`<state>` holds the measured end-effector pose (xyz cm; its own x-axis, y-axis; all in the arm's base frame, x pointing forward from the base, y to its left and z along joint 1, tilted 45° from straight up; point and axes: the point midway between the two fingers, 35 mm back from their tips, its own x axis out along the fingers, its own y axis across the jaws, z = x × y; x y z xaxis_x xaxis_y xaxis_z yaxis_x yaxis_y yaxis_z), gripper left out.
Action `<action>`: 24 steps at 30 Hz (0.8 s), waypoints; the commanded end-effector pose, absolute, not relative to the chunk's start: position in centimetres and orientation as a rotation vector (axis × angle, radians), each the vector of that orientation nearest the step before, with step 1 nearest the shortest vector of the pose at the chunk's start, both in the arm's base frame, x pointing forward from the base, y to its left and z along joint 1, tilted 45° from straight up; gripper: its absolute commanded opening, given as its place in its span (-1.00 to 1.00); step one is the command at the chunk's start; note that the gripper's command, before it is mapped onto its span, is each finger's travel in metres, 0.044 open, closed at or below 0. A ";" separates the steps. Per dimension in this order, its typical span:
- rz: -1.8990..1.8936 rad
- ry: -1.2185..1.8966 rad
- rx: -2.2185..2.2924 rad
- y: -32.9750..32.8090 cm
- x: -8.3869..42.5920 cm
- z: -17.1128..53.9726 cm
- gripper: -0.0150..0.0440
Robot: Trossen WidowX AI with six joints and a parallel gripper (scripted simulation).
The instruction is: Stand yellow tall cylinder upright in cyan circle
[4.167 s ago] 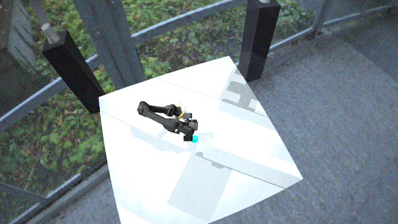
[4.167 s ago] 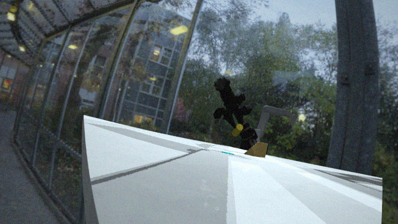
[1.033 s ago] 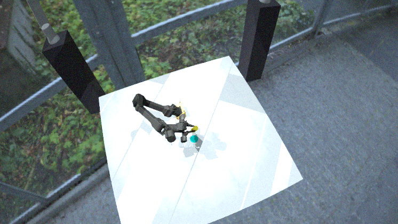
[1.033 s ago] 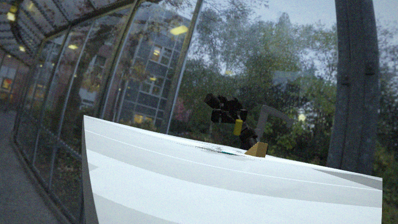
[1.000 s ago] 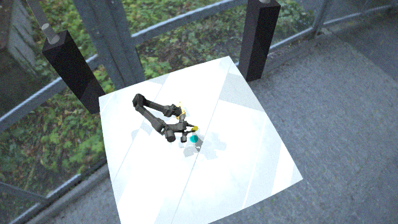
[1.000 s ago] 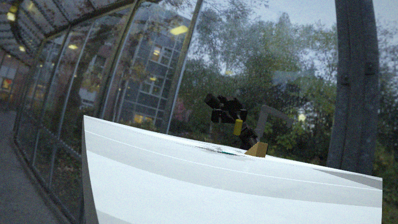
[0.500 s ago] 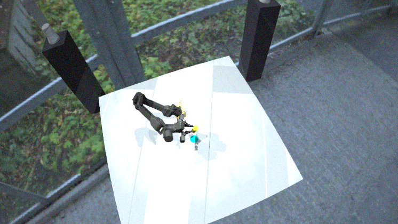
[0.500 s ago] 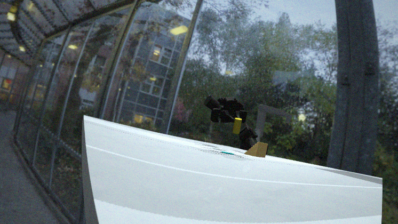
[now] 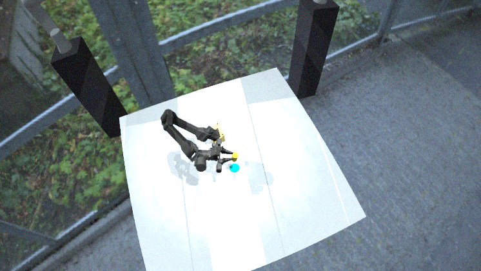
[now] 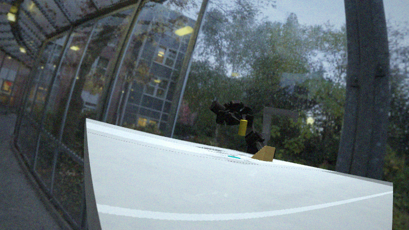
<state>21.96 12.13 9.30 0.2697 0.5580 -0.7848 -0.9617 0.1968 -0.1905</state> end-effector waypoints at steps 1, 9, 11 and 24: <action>1.178 0.607 -0.772 12.1 21.9 9.4 -0.14; 1.179 0.536 -0.780 12.0 21.9 9.7 -0.14; 1.179 0.518 -0.782 12.0 21.9 9.8 -0.14; 1.177 0.451 -0.793 11.9 21.8 10.1 -0.14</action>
<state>21.87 11.84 10.13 0.3425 0.6348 -0.6926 -0.9365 0.1712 -0.3062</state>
